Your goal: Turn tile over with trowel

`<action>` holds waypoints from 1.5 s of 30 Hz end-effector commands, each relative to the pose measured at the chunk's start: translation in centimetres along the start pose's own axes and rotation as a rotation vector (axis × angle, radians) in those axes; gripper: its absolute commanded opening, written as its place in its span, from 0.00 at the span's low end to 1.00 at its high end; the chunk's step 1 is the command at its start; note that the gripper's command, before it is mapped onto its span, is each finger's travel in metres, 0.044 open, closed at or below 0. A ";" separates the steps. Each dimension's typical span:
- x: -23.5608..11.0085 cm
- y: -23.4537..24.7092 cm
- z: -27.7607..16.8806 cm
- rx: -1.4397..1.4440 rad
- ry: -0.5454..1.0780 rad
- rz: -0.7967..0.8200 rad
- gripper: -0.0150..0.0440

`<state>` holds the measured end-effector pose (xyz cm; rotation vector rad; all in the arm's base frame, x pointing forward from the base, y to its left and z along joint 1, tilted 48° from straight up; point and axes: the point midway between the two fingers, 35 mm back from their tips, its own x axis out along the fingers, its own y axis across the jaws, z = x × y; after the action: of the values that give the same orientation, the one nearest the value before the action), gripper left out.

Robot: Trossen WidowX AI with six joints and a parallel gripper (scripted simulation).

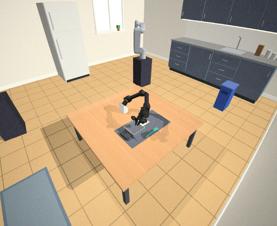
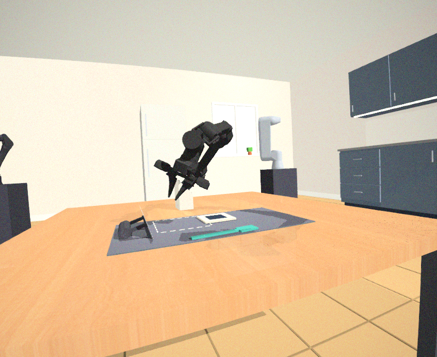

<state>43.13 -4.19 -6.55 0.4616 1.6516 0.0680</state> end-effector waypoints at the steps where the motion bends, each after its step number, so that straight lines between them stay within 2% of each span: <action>1: 0.9 -1.9 -0.3 0.128 0.044 0.034 0.42; 36: 4.2 -14.2 -5.4 1.108 0.380 0.292 0.42; 45: 3.9 -14.4 -5.6 1.109 0.374 0.292 0.42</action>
<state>33.79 -14.87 -13.91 1.6064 1.8650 -0.6116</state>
